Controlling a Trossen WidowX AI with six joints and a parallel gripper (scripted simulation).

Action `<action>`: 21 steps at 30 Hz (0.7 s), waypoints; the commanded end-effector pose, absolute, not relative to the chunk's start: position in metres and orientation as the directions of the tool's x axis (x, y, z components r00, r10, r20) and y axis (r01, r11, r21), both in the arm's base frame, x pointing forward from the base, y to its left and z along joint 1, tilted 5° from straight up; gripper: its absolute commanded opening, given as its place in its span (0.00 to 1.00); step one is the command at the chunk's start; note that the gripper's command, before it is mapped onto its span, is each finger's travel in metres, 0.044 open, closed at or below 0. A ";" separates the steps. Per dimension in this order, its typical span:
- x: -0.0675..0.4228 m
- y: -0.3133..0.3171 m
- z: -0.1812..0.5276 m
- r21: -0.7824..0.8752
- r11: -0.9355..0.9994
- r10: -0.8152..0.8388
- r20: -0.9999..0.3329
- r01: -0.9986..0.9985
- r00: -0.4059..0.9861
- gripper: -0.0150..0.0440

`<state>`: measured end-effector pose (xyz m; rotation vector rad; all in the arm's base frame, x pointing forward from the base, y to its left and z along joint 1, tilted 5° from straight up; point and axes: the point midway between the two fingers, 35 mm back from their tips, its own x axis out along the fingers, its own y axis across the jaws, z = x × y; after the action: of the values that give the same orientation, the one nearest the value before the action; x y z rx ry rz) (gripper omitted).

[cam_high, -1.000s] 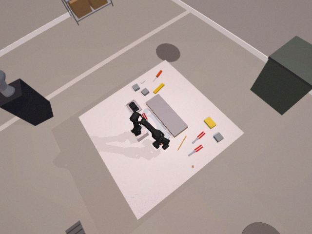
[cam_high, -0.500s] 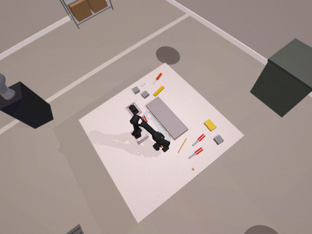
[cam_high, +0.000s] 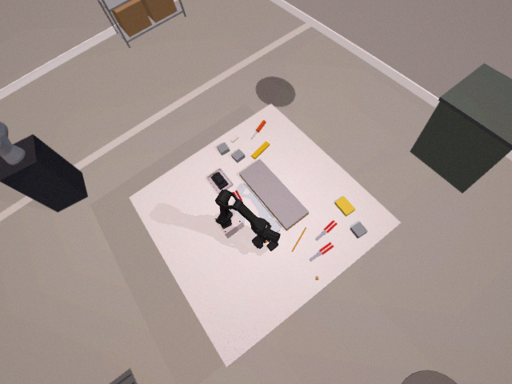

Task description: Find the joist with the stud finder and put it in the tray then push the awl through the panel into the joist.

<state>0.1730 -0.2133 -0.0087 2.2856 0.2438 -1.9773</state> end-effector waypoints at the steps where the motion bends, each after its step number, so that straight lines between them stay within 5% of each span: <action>1: 0.172 -0.210 -0.018 -0.034 -0.981 0.060 -0.989 0.190 0.136 1.00; 21: 0.173 -0.207 -0.044 -0.034 -0.981 0.061 -0.989 0.190 0.136 1.00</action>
<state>0.1741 -0.2101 -0.0406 2.2858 0.2477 -1.9807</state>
